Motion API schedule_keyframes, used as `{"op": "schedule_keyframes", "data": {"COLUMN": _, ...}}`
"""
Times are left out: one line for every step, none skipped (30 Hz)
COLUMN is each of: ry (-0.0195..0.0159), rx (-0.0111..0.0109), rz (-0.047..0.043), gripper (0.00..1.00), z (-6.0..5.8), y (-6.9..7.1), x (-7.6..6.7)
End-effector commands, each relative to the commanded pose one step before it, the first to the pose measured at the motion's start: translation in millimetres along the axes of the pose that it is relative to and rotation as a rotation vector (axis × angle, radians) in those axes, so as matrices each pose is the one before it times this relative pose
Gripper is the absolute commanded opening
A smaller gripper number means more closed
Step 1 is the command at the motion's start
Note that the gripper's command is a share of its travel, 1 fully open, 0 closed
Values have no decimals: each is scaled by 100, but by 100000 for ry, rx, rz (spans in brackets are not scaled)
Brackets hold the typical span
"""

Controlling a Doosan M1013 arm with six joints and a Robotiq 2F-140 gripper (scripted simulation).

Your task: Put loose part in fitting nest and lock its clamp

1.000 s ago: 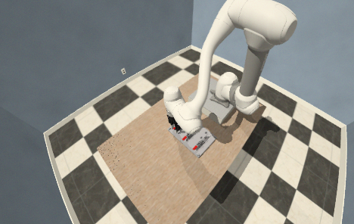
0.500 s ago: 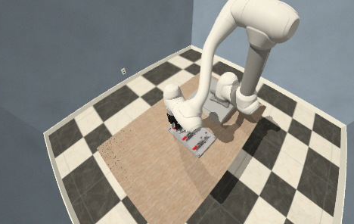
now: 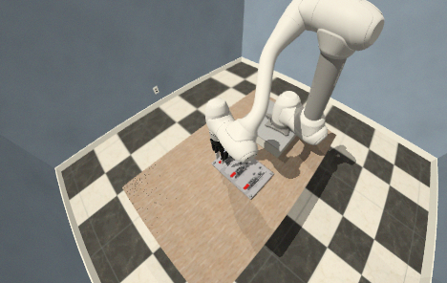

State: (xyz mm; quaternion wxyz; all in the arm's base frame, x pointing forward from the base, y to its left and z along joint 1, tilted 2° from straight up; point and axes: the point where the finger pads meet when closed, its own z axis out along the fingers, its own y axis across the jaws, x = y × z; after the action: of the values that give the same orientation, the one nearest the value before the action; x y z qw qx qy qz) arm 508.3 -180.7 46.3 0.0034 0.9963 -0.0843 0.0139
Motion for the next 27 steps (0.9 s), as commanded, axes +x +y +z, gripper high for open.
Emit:
{"op": "schedule_keyframes", "data": {"ry": 10, "rx": 16, "rz": -2, "gripper": 35, "z": -206, "y": -3, "x": -1}}
{"op": "schedule_keyframes", "data": {"ry": 0, "rx": 0, "rz": 0, "gripper": 35, "z": 0, "y": 0, "x": 0}}
{"op": "schedule_keyframes", "data": {"ry": 0, "rx": 0, "rz": 0, "gripper": 35, "z": 0, "y": 0, "x": 0}}
{"op": "schedule_keyframes", "data": {"ry": 0, "rx": 0, "rz": 0, "gripper": 35, "z": 0, "y": 0, "x": 0}}
{"op": "schedule_keyframes", "data": {"ry": 0, "rx": 0, "rz": 0, "gripper": 35, "z": 0, "y": 0, "x": 0}}
{"op": "schedule_keyframes", "data": {"ry": 0, "rx": 0, "rz": 0, "gripper": 35, "z": 0, "y": 0, "x": 0}}
{"op": "schedule_keyframes", "data": {"ry": 0, "rx": 0, "rz": 0, "gripper": 35, "z": 0, "y": 0, "x": 0}}
{"op": "schedule_keyframes", "data": {"ry": 0, "rx": 0, "rz": 0, "gripper": 35, "z": 0, "y": 0, "x": 0}}
{"op": "schedule_keyframes", "data": {"ry": 0, "rx": 0, "rz": 0, "gripper": 35, "z": 0, "y": 0, "x": 0}}
{"op": "schedule_keyframes", "data": {"ry": 0, "rx": 0, "rz": 0, "gripper": 35, "z": 0, "y": 0, "x": 0}}
{"op": "schedule_keyframes", "data": {"ry": 0, "rx": 0, "rz": 0, "gripper": 35, "z": 0, "y": 0, "x": 0}}
{"op": "schedule_keyframes", "data": {"ry": 0, "rx": 0, "rz": 0, "gripper": 35, "z": 0, "y": 0, "x": 0}}
{"op": "schedule_keyframes", "data": {"ry": 0, "rx": 0, "rz": 0, "gripper": 35, "z": 0, "y": 0, "x": 0}}
{"op": "schedule_keyframes", "data": {"ry": 0, "rx": 0, "rz": 0, "gripper": 35, "z": 0, "y": 0, "x": 0}}
{"op": "schedule_keyframes", "data": {"ry": 0, "rx": 0, "rz": 0, "gripper": 35, "z": 0, "y": 0, "x": 0}}
{"op": "schedule_keyframes", "data": {"ry": 0, "rx": 0, "rz": 0, "gripper": 10, "z": 0, "y": 0, "x": 0}}
{"op": "schedule_keyframes", "data": {"ry": 0, "rx": 0, "rz": 0, "gripper": 10, "z": 0, "y": 0, "x": 0}}
{"op": "schedule_keyframes", "data": {"ry": 0, "rx": 0, "rz": 0, "gripper": 10, "z": 0, "y": 0, "x": 0}}
{"op": "schedule_keyframes", "data": {"ry": 0, "rx": 0, "rz": 0, "gripper": 10, "z": 0, "y": 0, "x": 0}}
{"op": "schedule_keyframes", "data": {"ry": 0, "rx": 0, "rz": 0, "gripper": 10, "z": 0, "y": 0, "x": 0}}
{"op": "schedule_keyframes", "data": {"ry": 0, "rx": 0, "rz": 0, "gripper": 10, "z": 0, "y": 0, "x": 0}}
{"op": "schedule_keyframes", "data": {"ry": 0, "rx": 0, "rz": 0, "gripper": 10, "z": 0, "y": 0, "x": 0}}
{"op": "schedule_keyframes", "data": {"ry": 0, "rx": 0, "rz": 0, "gripper": 10, "z": 0, "y": 0, "x": 0}}
{"op": "schedule_keyframes", "data": {"ry": 0, "rx": 0, "rz": 0, "gripper": 10, "z": 0, "y": 0, "x": 0}}
{"op": "schedule_keyframes", "data": {"ry": 0, "rx": 0, "rz": 0, "gripper": 10, "z": 0, "y": 0, "x": 0}}
{"op": "schedule_keyframes", "data": {"ry": 0, "rx": 0, "rz": 0, "gripper": 10, "z": 0, "y": 0, "x": 0}}
{"op": "schedule_keyframes", "data": {"ry": 0, "rx": 0, "rz": 0, "gripper": 10, "z": 0, "y": 0, "x": 0}}
